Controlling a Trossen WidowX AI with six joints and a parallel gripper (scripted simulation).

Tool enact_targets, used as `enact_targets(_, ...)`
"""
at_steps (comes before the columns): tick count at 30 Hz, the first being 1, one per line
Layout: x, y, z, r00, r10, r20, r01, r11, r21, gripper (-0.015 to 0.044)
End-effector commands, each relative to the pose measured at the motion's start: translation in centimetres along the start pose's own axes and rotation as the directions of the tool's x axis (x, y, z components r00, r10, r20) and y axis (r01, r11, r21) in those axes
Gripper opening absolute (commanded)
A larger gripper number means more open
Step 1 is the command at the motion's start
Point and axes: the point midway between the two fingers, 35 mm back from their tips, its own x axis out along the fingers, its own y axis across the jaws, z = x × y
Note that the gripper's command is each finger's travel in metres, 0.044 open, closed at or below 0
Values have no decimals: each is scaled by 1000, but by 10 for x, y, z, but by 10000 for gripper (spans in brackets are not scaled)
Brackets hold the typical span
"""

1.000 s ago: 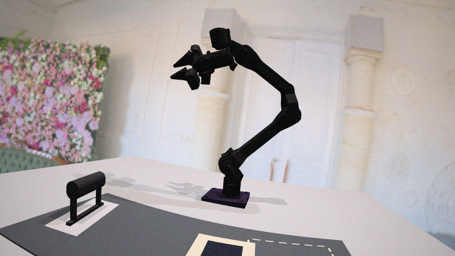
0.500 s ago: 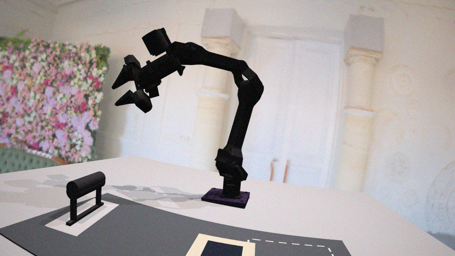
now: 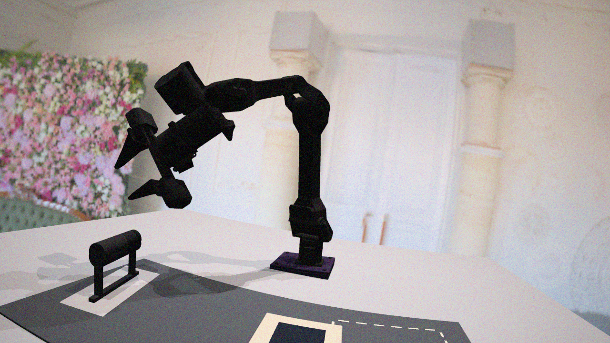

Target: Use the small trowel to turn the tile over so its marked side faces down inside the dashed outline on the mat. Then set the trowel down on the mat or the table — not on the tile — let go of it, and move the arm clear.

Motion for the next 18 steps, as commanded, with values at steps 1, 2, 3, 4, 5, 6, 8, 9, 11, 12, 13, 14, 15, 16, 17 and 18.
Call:
enact_targets(1,8,-59,-38,1000,-8,0,8,997,-79,300)
enact_targets(2,9,-74,-46,1000,-5,-2,5,995,-98,300)
enact_targets(3,9,-89,-54,1000,-2,-3,2,993,-117,300)
enact_targets(4,11,-97,-57,1000,1,-5,-1,992,-129,300)
enact_targets(5,12,-102,-59,1000,2,-6,-3,991,-137,300)
enact_targets(6,13,-103,-60,1000,3,-6,-4,990,-139,300)
enact_targets(8,13,-103,-60,1000,3,-6,-4,990,-139,300)
enact_targets(9,13,-103,-60,1000,3,-6,-4,990,-139,300)
enact_targets(11,15,-103,-60,1000,3,-6,-4,990,-139,300)
enact_targets(12,17,-103,-60,1000,3,-6,-4,990,-139,300)
enact_targets(13,18,-103,-60,1000,3,-6,-4,990,-139,300)
enact_targets(14,20,-103,-60,1000,3,-6,-4,990,-139,300)
enact_targets(15,21,-103,-60,1000,3,-6,-4,990,-139,300)
enact_targets(16,23,-103,-61,1000,3,-6,-3,990,-139,300)
enact_targets(17,25,-103,-61,1000,3,-6,-3,990,-139,300)
enact_targets(18,26,-103,-61,1000,3,-6,-3,990,-139,300)
